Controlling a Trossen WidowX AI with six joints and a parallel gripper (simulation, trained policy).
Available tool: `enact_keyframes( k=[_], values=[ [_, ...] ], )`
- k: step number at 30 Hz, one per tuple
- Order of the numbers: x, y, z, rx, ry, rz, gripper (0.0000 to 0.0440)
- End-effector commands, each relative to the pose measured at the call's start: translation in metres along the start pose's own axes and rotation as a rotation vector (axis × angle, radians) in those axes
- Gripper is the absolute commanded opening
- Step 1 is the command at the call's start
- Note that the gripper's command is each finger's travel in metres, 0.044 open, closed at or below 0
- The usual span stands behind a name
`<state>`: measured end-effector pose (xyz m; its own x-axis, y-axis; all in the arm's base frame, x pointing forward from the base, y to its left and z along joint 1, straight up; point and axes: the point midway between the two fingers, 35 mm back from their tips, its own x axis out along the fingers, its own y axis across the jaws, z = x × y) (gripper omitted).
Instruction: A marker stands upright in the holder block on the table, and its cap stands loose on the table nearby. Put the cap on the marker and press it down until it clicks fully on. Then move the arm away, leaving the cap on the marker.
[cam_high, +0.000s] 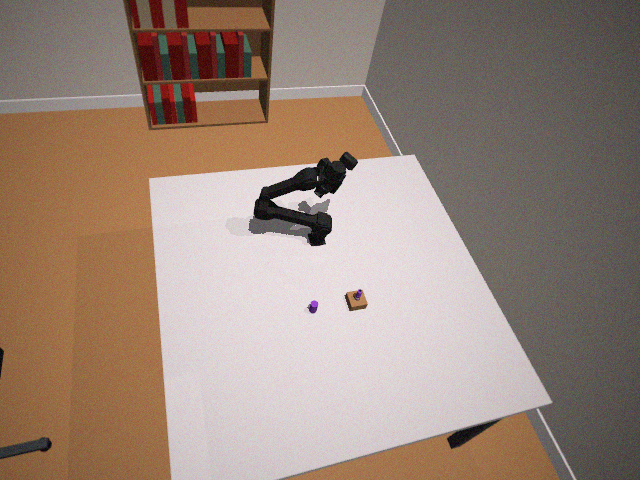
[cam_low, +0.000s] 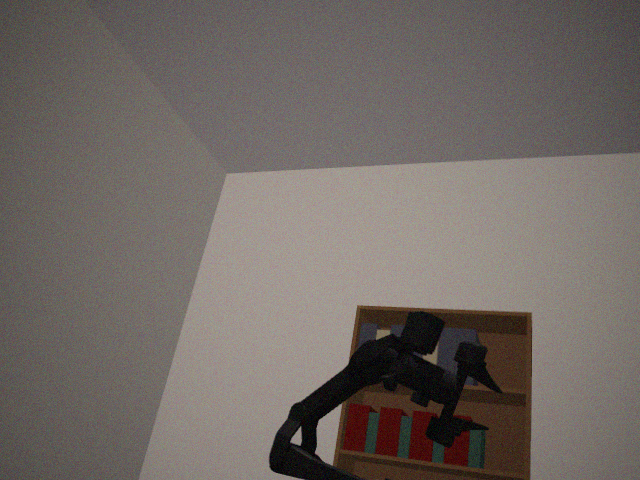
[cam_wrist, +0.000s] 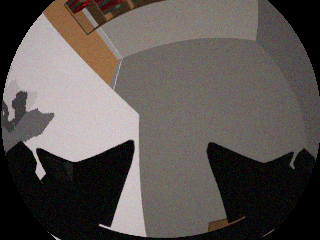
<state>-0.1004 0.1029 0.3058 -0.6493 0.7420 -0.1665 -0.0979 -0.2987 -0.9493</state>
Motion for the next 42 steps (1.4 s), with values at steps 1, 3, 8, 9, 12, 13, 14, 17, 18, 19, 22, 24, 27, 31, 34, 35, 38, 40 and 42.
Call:
enact_keyframes(
  k=[1,3,8,9,12,13,14,17,18,19,22,24,27,31,34,35,38,40,42],
  values=[
    [0.001,0.0,-0.003,0.012,0.02,0.014,0.0328],
    [0.001,0.001,-0.006,0.025,0.034,0.024,0.0328],
    [0.002,0.003,-0.013,0.056,0.068,0.048,0.0328],
    [0.002,0.004,-0.014,0.063,0.074,0.052,0.0328],
    [0.002,0.005,-0.017,0.084,0.092,0.065,0.0328],
    [0.002,0.006,-0.019,0.091,0.097,0.07,0.0327],
    [0.002,0.006,-0.02,0.098,0.102,0.074,0.0327],
    [0.002,0.008,-0.023,0.119,0.117,0.087,0.0326],
    [0.002,0.009,-0.024,0.126,0.122,0.091,0.0325],
    [0.002,0.009,-0.024,0.133,0.127,0.095,0.0325],
    [0.002,0.011,-0.027,0.155,0.142,0.106,0.0325],
    [0.002,0.011,-0.029,0.169,0.151,0.114,0.0325],
    [0.002,0.012,-0.033,0.19,0.169,0.124,0.0327],
    [0.001,0.011,-0.039,0.207,0.2,0.133,0.0329],
    [0.001,0.009,-0.045,0.21,0.227,0.139,0.0329],
    [0.0,0.009,-0.047,0.21,0.235,0.141,0.0329],
    [-0.001,0.006,-0.053,0.21,0.262,0.147,0.0329],
    [-0.002,0.005,-0.057,0.213,0.279,0.152,0.0329],
    [-0.002,0.005,-0.061,0.218,0.294,0.157,0.0329]
  ],
)
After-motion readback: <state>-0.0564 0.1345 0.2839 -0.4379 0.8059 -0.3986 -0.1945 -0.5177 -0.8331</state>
